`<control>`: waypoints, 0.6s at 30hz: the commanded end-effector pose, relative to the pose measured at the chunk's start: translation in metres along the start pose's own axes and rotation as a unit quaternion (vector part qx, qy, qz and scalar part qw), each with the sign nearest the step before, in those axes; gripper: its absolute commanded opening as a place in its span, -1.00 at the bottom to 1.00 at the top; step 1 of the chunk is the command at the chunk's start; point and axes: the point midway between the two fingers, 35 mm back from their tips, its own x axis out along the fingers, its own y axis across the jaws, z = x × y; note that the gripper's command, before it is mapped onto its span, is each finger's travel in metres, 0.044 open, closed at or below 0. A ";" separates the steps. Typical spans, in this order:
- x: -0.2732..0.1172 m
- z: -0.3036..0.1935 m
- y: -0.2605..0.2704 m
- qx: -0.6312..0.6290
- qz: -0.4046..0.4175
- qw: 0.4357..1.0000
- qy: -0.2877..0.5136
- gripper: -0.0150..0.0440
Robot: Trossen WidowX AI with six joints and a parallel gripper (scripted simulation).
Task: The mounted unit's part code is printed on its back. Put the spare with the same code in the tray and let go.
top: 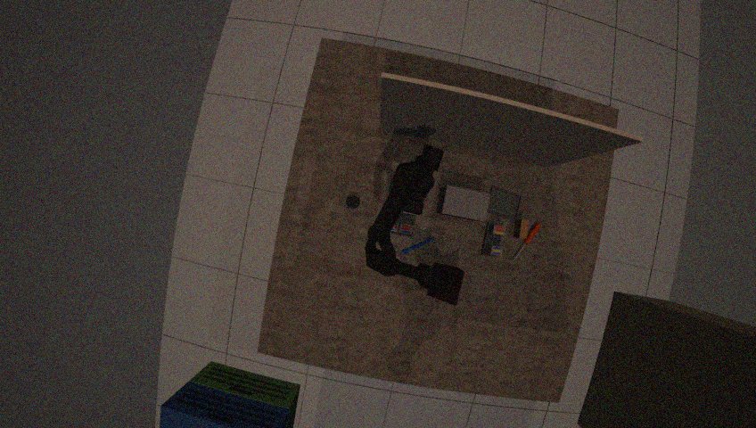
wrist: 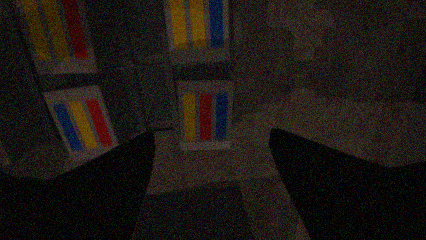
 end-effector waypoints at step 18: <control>0.035 0.001 0.000 0.001 -0.001 1.000 -0.002 0.53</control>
